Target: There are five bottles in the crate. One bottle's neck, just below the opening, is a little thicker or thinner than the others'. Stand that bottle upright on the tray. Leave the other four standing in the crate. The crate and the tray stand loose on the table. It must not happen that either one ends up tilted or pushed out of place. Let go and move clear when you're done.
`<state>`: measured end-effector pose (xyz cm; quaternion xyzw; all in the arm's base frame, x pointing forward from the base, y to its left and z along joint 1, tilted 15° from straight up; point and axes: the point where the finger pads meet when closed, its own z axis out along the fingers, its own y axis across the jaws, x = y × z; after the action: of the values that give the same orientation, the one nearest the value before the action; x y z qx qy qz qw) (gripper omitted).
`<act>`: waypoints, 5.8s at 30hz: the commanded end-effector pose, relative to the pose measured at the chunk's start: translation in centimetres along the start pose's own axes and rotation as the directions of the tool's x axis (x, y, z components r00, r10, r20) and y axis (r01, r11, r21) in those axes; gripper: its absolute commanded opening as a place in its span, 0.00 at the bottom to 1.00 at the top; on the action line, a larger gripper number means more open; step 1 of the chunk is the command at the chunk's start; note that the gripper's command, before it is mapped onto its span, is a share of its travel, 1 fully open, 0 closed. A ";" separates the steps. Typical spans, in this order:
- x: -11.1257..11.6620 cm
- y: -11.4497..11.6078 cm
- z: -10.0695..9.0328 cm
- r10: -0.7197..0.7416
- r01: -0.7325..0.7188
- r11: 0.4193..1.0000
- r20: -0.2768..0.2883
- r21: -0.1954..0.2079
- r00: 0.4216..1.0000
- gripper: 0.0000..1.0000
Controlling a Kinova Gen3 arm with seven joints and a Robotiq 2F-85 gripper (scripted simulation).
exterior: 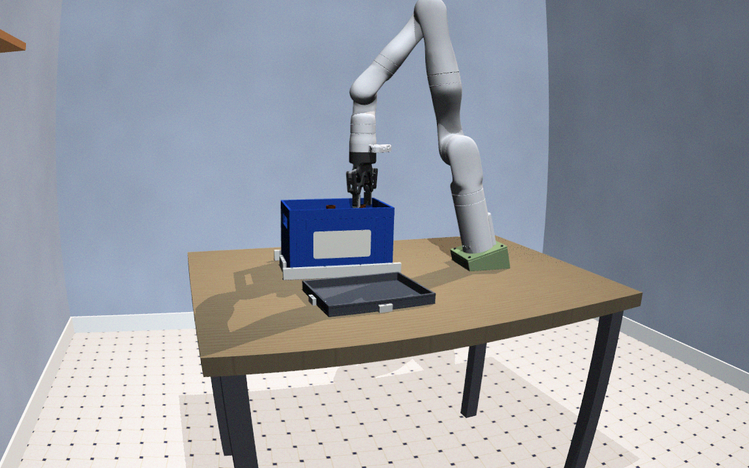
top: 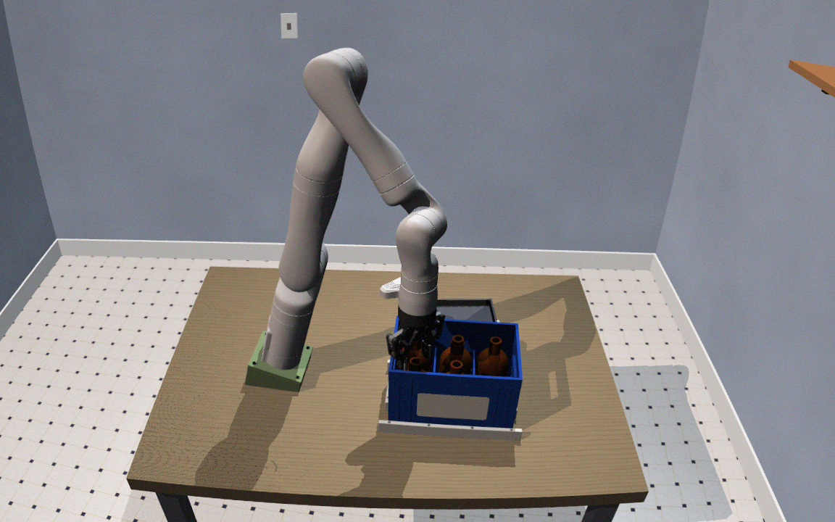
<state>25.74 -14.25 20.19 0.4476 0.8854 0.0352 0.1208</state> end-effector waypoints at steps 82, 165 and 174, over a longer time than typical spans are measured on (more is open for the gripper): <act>5.8 5.5 -7.2 0.000 0.000 1.000 0.008 -0.008 1.000 0.00; 6.2 5.8 -3.8 0.000 0.000 1.000 0.010 -0.008 1.000 0.64; 6.2 5.9 -3.1 0.000 0.000 1.000 0.010 -0.008 1.000 0.64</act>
<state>26.03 -5.62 23.31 0.4470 0.8844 0.0371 0.1289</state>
